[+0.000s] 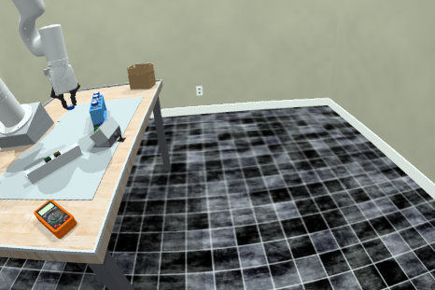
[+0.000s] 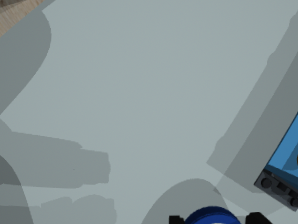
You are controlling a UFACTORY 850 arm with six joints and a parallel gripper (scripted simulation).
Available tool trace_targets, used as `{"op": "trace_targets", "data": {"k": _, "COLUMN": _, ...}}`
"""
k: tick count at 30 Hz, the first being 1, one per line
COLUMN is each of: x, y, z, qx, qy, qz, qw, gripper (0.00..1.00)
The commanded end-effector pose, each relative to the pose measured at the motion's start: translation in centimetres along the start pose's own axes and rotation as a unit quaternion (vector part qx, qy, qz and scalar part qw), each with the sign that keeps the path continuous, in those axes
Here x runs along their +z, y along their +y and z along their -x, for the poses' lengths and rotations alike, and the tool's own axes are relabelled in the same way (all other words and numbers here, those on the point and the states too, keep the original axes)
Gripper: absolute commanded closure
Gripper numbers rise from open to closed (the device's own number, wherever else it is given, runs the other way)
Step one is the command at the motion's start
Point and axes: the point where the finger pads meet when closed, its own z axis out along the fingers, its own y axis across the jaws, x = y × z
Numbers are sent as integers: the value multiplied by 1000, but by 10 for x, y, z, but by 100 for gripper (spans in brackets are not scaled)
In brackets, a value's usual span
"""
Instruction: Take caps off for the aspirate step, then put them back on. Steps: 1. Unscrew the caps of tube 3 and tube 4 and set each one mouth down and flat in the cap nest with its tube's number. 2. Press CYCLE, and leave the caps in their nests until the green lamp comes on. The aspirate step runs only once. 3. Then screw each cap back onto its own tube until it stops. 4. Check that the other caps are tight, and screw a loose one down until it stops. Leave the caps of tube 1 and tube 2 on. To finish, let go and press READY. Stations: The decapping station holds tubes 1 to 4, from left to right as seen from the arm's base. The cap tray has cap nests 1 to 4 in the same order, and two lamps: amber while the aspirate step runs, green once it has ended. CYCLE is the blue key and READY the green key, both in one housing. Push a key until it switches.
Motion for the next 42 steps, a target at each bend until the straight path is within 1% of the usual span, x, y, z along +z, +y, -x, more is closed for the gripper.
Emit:
{"op": "trace_targets", "data": {"k": 1, "x": -1, "y": -22, "z": 11, "qx": -1, "qy": 0, "qz": 2, "qw": 1000, "gripper": 100}}
{"op": "trace_targets", "data": {"k": 3, "x": -1, "y": -37, "z": 17, "qx": -1, "qy": 0, "qz": 2, "qw": 1000, "gripper": 100}}
{"op": "trace_targets", "data": {"k": 4, "x": -1, "y": -37, "z": 17, "qx": -1, "qy": 0, "qz": 2, "qw": 1000, "gripper": 100}}
{"op": "trace_targets", "data": {"k": 6, "x": -1, "y": -53, "z": 24, "qx": -1, "qy": 0, "qz": 2, "qw": 1000, "gripper": 100}}
{"op": "trace_targets", "data": {"k": 7, "x": -1, "y": -53, "z": 24, "qx": -1, "qy": 0, "qz": 2, "qw": 1000, "gripper": 100}}
{"op": "trace_targets", "data": {"k": 10, "x": -1, "y": -76, "z": 34, "qx": -1, "qy": 0, "qz": 2, "qw": 1000, "gripper": 100}}
{"op": "trace_targets", "data": {"k": 11, "x": -1, "y": -76, "z": 34, "qx": -1, "qy": 0, "qz": 2, "qw": 1000, "gripper": 100}}
{"op": "trace_targets", "data": {"k": 13, "x": -1, "y": -91, "z": 40, "qx": -1, "qy": 0, "qz": 2, "qw": 1000, "gripper": 100}}
{"op": "trace_targets", "data": {"k": 16, "x": -1, "y": -91, "z": 40, "qx": -1, "qy": 0, "qz": 2, "qw": 1000, "gripper": 100}}
{"op": "trace_targets", "data": {"k": 20, "x": -1, "y": -122, "z": 53, "qx": -1, "qy": 0, "qz": 2, "qw": 1000, "gripper": 100}}
{"op": "trace_targets", "data": {"k": 21, "x": -1, "y": -122, "z": 53, "qx": -1, "qy": 0, "qz": 2, "qw": 1000, "gripper": 100}}
{"op": "trace_targets", "data": {"k": 23, "x": -1, "y": -137, "z": 60, "qx": -1, "qy": 0, "qz": 2, "qw": 1000, "gripper": 100}}
{"op": "trace_targets", "data": {"k": 24, "x": -1, "y": -137, "z": 60, "qx": -1, "qy": 0, "qz": 2, "qw": 1000, "gripper": 100}}
{"op": "trace_targets", "data": {"k": 26, "x": -1, "y": -153, "z": 66, "qx": -1, "qy": 0, "qz": 2, "qw": 1000, "gripper": 100}}
{"op": "trace_targets", "data": {"k": 27, "x": -1, "y": -153, "z": 66, "qx": -1, "qy": 0, "qz": 2, "qw": 1000, "gripper": 100}}
{"op": "trace_targets", "data": {"k": 30, "x": 0, "y": -176, "z": 76, "qx": -1, "qy": 0, "qz": 2, "qw": 1000, "gripper": 100}}
{"op": "trace_targets", "data": {"k": 33, "x": 0, "y": -176, "z": 76, "qx": -1, "qy": 0, "qz": 2, "qw": 1000, "gripper": 100}}
{"op": "trace_targets", "data": {"k": 36, "x": 0, "y": -199, "z": 86, "qx": -1, "qy": 0, "qz": 2, "qw": 1000, "gripper": 100}}
{"op": "trace_targets", "data": {"k": 37, "x": 0, "y": -201, "z": 87, "qx": -1, "qy": 0, "qz": 2, "qw": 1000, "gripper": 100}}
{"op": "trace_targets", "data": {"k": 42, "x": 0, "y": -201, "z": 87, "qx": -1, "qy": 0, "qz": 2, "qw": 1000, "gripper": 100}}
